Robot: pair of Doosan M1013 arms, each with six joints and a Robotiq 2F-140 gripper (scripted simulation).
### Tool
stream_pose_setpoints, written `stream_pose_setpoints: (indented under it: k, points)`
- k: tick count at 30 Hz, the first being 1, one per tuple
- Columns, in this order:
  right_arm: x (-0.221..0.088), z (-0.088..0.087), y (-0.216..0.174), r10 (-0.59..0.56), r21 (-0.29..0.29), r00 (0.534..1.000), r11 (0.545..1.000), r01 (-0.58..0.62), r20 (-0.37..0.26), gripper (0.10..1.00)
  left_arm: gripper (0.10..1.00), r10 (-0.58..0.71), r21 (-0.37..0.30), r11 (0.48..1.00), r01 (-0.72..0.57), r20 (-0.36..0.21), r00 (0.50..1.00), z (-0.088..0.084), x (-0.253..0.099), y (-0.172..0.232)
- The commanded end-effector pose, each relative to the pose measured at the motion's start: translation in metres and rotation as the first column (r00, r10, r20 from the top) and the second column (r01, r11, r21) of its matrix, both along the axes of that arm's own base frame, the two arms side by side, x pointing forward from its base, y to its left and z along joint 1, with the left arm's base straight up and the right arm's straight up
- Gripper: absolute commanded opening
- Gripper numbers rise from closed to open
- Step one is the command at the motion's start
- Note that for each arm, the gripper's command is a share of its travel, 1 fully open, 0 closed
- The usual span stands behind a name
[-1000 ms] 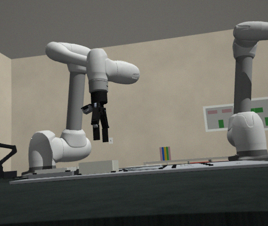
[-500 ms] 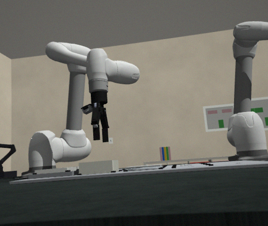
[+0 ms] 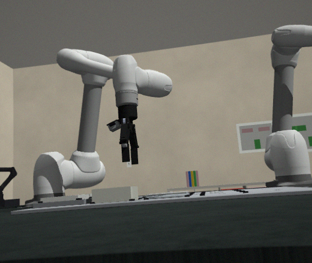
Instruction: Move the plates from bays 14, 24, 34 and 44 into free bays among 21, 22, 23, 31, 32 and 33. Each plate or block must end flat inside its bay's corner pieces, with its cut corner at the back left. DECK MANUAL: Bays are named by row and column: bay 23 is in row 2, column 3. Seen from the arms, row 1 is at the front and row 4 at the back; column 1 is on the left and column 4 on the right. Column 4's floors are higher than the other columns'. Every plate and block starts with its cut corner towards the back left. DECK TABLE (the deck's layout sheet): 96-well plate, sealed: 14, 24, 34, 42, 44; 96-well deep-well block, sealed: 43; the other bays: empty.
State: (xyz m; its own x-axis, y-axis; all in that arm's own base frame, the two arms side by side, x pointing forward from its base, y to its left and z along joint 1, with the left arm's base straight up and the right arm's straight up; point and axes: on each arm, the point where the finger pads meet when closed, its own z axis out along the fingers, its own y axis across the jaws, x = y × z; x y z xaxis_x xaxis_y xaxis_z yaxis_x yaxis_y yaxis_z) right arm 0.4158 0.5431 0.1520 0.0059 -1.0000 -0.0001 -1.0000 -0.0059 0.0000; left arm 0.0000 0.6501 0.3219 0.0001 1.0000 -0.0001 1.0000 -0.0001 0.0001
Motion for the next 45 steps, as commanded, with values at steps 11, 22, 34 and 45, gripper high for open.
stream_pose_setpoints:
  k: [11, 22, 34, 45]
  points:
    - [0.0, 0.001, 0.046, 0.0, 0.001, 1.0, 1.0, 0.0, 0.001, 1.0, 1.0, 0.0, 0.002, 1.0, 0.0, 0.0, 1.0, 0.001, 0.0, 0.0]
    - [0.0, 0.001, 0.082, 0.0, 0.001, 1.0, 1.0, 0.0, 0.001, 1.0, 1.0, 0.0, 0.002, 1.0, 0.0, 0.0, 1.0, 0.001, 0.0, 0.0]
    - [0.0, 0.001, 0.114, 0.0, 0.001, 1.0, 1.0, 0.0, 0.001, 1.0, 1.0, 0.0, 0.002, 1.0, 0.0, 0.0, 1.0, 0.001, 0.0, 0.0]
    - [0.0, 0.001, 0.114, 0.0, 0.001, 1.0, 1.0, 0.0, 0.001, 1.0, 1.0, 0.0, 0.002, 1.0, 0.0, 0.0, 1.0, 0.001, 0.0, 0.0]
